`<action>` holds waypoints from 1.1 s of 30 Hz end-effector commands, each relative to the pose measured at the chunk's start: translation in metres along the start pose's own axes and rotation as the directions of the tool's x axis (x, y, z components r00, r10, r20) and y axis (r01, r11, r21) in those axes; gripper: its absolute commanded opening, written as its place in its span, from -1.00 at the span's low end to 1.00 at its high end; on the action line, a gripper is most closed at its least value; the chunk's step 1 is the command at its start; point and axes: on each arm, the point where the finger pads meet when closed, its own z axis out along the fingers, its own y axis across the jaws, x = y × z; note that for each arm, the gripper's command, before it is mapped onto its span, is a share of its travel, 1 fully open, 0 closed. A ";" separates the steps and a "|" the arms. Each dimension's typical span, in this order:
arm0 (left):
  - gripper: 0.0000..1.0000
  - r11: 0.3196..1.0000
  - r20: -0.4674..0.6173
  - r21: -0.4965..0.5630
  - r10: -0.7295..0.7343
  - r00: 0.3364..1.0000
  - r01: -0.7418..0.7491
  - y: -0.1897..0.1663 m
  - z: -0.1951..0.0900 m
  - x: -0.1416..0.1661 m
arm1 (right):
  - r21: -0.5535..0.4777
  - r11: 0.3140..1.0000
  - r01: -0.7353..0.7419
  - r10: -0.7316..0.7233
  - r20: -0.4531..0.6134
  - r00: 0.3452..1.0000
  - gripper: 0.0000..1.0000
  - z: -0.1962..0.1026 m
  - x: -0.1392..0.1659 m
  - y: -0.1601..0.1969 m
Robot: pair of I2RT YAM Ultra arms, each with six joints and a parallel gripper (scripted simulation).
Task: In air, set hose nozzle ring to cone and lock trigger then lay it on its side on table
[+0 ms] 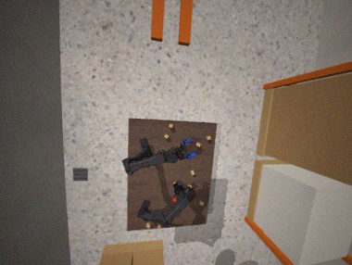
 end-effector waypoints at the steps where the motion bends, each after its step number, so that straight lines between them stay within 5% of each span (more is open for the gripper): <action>1: 1.00 1.000 0.029 0.005 -0.009 1.000 0.008 -0.001 -0.004 -0.013 | 0.034 0.999 0.009 -0.008 -0.013 1.000 -0.29 -0.014 -0.004 0.000; 33: 1.00 1.000 0.029 0.005 -0.009 1.000 0.008 -0.001 -0.004 -0.013 | 0.031 0.999 0.007 -0.006 -0.024 1.000 -0.29 0.014 -0.002 -0.005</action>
